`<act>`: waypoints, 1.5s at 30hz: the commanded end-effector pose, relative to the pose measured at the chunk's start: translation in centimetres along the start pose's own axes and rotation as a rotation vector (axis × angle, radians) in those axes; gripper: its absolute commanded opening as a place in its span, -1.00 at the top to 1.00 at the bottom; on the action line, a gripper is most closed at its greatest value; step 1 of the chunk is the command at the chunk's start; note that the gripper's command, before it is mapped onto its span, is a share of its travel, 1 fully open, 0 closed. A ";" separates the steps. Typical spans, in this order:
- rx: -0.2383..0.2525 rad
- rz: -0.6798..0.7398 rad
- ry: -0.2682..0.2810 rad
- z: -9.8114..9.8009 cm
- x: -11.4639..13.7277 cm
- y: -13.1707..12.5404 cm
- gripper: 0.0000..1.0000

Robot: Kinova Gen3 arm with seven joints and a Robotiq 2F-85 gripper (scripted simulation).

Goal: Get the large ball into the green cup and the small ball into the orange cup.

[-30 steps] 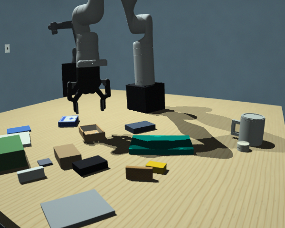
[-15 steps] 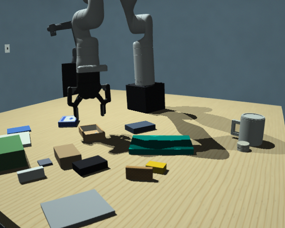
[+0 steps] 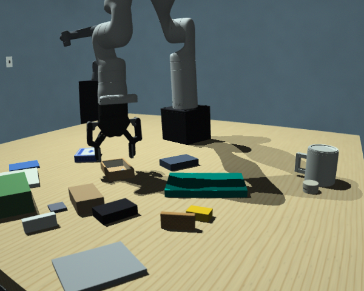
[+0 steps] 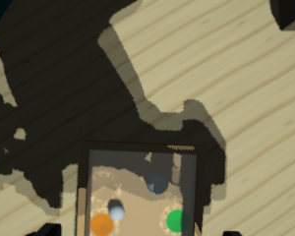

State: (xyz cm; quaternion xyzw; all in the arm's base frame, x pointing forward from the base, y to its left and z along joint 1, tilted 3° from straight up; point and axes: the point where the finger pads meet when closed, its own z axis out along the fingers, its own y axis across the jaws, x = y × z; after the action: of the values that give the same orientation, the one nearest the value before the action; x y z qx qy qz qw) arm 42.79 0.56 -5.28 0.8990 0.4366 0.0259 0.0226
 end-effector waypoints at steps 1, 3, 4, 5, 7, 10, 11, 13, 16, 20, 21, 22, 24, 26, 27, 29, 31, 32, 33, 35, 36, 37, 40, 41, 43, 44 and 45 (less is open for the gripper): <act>0.006 0.003 -0.007 0.8 -0.3 -0.1 -0.83; 0.006 0.003 -0.007 1.1 -0.3 -0.1 -0.83; 0.006 0.003 -0.007 1.1 -0.3 -0.1 -0.83; 0.006 0.003 -0.007 1.1 -0.3 -0.1 -0.83; 0.006 0.003 -0.007 1.4 -0.3 -0.1 -0.83; 0.006 0.003 -0.007 1.8 -0.3 -0.1 -0.83; 0.006 0.003 -0.007 1.9 -0.3 -0.1 -0.83; 0.006 0.003 -0.007 2.0 -0.3 -0.1 -0.83; 0.006 0.003 -0.007 2.2 -0.3 -0.1 -0.83; 0.006 0.003 -0.007 2.3 -0.3 -0.1 -0.83; 0.006 0.003 -0.007 2.3 -0.3 -0.1 -0.83; 0.006 0.003 -0.007 2.3 -0.3 -0.1 -0.83; 0.006 0.003 -0.007 2.3 -0.3 -0.1 -0.83; 0.006 0.003 -0.007 2.3 -0.3 -0.1 -0.83; 0.006 0.003 -0.007 2.3 -0.3 -0.1 -0.83; 0.006 0.003 -0.007 2.3 -0.3 -0.1 -0.83; 0.006 0.003 -0.007 2.3 -0.3 -0.1 -0.83; 0.006 0.003 -0.007 2.3 -0.3 -0.1 -0.83; 0.006 0.003 -0.007 2.3 -0.3 -0.1 -0.83; 0.006 0.003 -0.007 2.3 -0.3 -0.1 -0.83; 0.006 0.003 -0.007 2.3 -0.3 -0.1 -0.83; 0.006 0.003 -0.007 2.3 -0.3 -0.1 -0.83; 0.006 0.003 -0.007 2.3 -0.3 -0.1 -0.83; 0.006 0.003 -0.007 2.3 -0.3 -0.1 -0.83; 0.006 0.003 -0.007 2.3 -0.3 -0.1 -0.83; 0.006 0.003 -0.007 2.3 -0.3 -0.1 -0.83; 0.006 0.003 -0.007 2.3 -0.3 -0.1 -0.83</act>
State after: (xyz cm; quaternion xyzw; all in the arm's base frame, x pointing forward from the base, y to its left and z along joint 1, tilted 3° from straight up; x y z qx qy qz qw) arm 42.57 0.35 -7.66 0.8997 0.4354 0.0208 0.0210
